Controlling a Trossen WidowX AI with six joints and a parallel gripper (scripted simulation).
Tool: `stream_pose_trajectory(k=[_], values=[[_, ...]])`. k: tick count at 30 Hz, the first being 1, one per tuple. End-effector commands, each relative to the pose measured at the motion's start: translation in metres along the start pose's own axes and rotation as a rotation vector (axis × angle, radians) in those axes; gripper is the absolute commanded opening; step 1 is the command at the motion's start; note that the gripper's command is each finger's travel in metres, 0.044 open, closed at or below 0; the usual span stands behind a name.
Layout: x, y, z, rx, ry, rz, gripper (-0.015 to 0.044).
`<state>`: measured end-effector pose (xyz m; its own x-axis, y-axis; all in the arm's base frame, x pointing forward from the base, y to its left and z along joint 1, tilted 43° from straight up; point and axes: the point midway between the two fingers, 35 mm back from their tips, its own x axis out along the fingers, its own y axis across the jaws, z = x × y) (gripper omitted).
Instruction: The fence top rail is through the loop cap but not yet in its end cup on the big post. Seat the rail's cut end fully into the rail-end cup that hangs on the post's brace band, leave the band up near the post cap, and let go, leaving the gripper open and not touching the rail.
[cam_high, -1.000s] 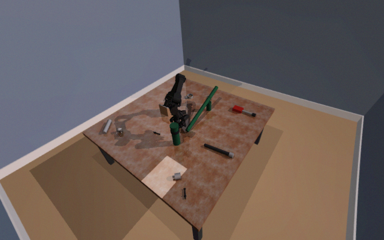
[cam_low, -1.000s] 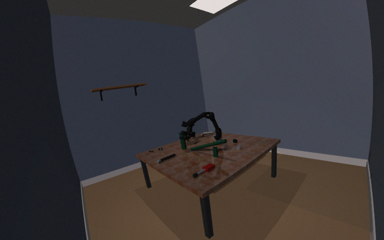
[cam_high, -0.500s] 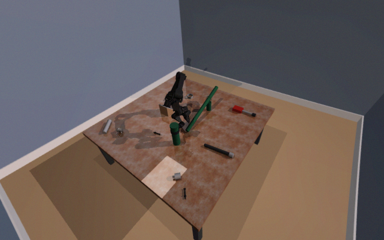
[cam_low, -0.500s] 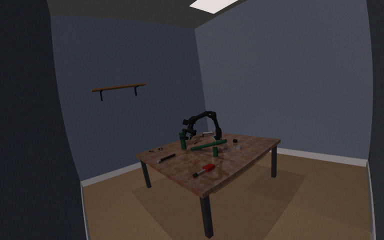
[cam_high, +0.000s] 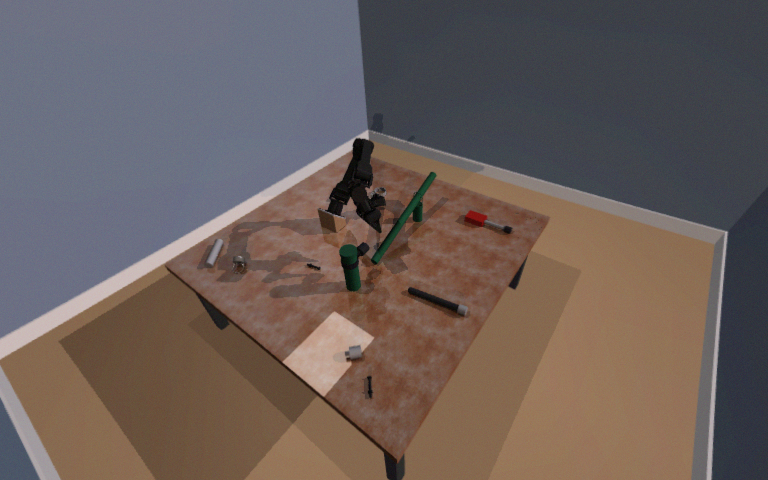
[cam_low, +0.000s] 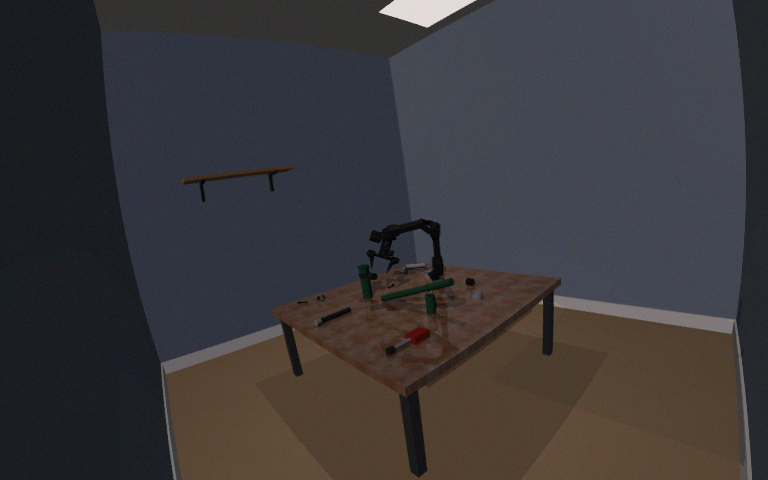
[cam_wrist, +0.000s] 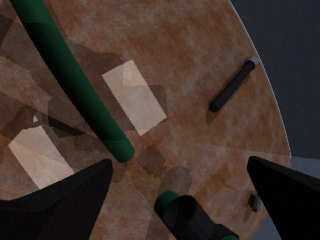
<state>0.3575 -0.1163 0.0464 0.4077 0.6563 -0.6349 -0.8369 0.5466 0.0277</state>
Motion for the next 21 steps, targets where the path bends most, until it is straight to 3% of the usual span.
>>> stream_pose_trajectory(k=[1,8,21], values=[[-0.025,0.01,0.033,0.436,0.013,-0.003,0.044],[-0.057,0.032,0.077,1.041,0.02,-0.012,0.044],[-0.057,0.032,0.078,1.057,0.02,-0.012,0.044]])
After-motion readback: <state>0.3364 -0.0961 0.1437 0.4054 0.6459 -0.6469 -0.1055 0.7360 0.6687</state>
